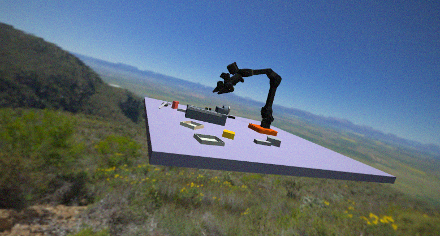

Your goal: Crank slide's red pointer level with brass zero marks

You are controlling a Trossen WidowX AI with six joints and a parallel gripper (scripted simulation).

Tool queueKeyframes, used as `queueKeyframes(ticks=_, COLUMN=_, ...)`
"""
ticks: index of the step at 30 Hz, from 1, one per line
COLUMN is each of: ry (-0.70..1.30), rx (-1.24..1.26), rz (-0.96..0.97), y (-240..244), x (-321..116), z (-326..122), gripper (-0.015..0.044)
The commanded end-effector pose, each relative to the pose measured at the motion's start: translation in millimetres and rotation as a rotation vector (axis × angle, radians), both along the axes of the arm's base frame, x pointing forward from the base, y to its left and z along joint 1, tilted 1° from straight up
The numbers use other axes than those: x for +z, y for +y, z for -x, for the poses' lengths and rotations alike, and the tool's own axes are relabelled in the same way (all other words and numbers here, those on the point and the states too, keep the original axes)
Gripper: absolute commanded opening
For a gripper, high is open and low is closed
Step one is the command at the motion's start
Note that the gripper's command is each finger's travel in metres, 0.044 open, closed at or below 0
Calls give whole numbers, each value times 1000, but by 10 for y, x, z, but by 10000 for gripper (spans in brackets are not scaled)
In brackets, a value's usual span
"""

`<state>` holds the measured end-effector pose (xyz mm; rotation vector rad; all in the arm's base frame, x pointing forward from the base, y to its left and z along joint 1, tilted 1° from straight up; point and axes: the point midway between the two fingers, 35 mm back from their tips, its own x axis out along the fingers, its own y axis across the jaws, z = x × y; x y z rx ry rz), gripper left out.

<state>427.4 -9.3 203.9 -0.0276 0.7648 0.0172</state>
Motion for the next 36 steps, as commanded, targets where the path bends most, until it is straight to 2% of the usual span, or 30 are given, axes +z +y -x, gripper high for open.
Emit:
queueKeyframes(ticks=1, ry=2, rx=11, rz=0, y=7, x=-141, z=-30, gripper=440)
queueKeyframes(ticks=7, ry=2, rx=11, rz=0, y=10, x=-492, z=-34, gripper=440)
queueKeyframes(ticks=25, ry=2, rx=11, rz=0, y=10, x=-492, z=-34, gripper=440)
queueKeyframes(ticks=36, ry=2, rx=7, rz=0, y=3, x=12, z=-14, gripper=440)
